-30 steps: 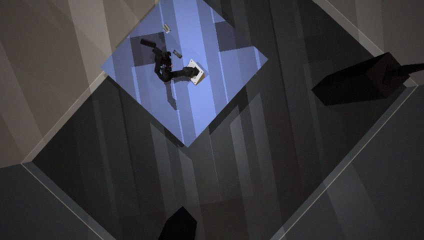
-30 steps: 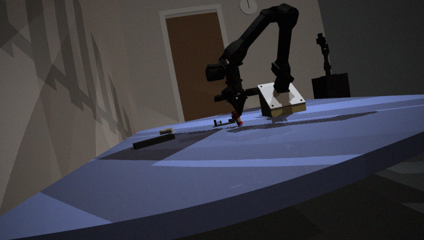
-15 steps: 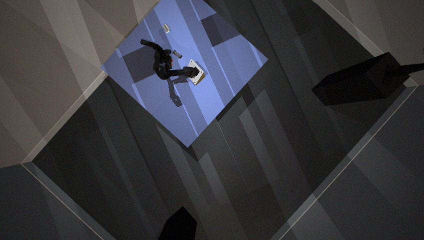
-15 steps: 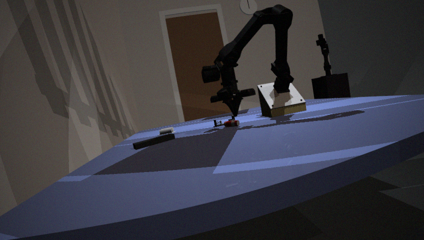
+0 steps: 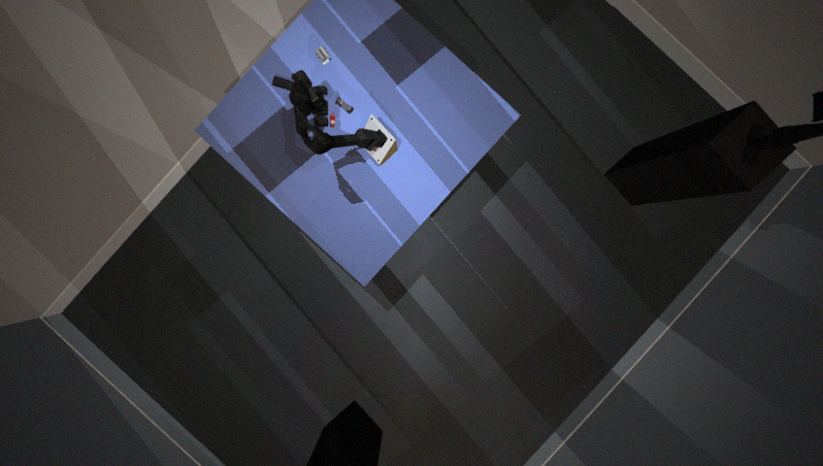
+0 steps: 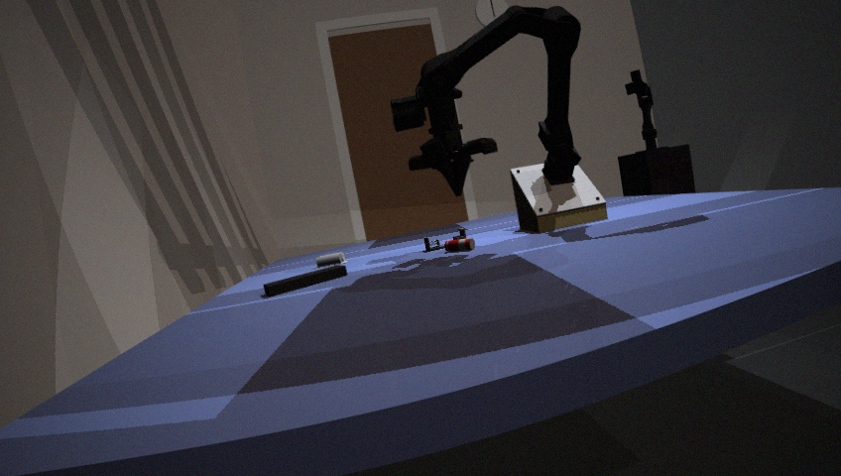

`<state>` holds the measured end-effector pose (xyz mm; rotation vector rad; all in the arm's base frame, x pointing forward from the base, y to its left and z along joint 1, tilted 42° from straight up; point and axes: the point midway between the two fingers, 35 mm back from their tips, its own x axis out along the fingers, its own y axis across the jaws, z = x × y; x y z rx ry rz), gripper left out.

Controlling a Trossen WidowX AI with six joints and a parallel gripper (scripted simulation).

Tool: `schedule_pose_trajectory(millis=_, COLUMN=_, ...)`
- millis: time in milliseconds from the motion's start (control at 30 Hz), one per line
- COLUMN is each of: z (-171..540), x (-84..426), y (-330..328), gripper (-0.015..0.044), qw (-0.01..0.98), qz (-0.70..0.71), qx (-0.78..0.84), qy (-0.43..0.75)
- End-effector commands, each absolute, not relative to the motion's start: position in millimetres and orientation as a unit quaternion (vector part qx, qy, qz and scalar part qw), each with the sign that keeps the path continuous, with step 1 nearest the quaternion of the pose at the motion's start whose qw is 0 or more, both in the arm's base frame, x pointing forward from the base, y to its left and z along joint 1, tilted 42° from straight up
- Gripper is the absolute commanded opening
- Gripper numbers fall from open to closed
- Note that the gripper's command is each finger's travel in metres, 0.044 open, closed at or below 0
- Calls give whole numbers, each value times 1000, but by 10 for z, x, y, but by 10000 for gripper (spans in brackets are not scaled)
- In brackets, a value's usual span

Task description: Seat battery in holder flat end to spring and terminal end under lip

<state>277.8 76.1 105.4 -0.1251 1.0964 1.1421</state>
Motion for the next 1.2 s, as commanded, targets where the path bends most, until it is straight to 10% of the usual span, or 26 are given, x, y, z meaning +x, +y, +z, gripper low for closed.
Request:
schedule_pose_trajectory(millis=0, z=1109, x=2785, y=742, gripper=0, qw=702, qz=515, qx=-60, qy=487)
schedule_pose_trajectory(millis=233, z=1068, x=2768, y=756, gripper=0, qw=700, qz=514, qx=-56, qy=493)
schedule_pose_trajectory(millis=533, z=843, x=2852, y=892, gripper=236, qw=682, qz=329, qx=170, qy=630)
schedule_pose_trajectory(millis=1167, z=537, x=2924, y=1099, gripper=241, qw=538, qz=18, qx=456, qy=709)
